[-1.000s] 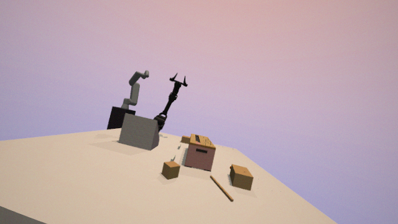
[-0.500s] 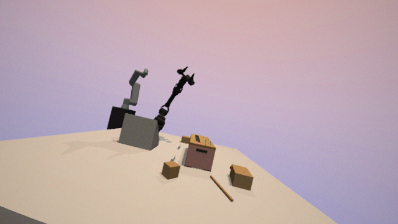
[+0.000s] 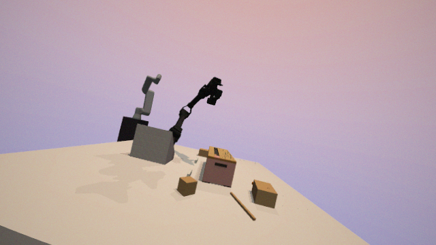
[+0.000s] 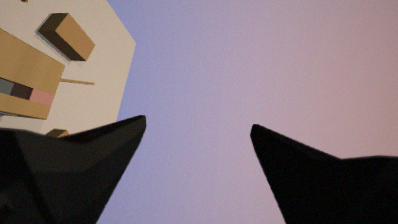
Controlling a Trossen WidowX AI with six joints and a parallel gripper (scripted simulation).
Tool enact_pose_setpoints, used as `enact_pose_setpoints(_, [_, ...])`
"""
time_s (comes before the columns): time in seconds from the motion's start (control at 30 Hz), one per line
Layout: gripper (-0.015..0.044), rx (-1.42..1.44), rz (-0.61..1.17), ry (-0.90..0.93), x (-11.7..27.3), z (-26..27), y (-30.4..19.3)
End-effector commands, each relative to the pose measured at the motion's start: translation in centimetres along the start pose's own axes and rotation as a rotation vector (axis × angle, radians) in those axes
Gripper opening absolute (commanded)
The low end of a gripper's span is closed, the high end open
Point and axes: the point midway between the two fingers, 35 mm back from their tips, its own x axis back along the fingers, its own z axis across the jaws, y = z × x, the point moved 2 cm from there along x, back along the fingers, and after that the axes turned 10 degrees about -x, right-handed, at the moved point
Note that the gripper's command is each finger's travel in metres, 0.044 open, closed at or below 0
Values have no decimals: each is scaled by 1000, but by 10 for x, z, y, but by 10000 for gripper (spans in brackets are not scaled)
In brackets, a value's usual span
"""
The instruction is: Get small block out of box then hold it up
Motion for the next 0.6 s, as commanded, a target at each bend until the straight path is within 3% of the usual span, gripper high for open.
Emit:
enact_pose_setpoints(0.0, [400, 204, 36, 296, -48, 52, -16])
enact_pose_setpoints(0.27, [400, 531, -65, 839, -96, 151, -43])
enact_pose_setpoints(0.57, [400, 707, -409, 1398, -101, 253, -65])
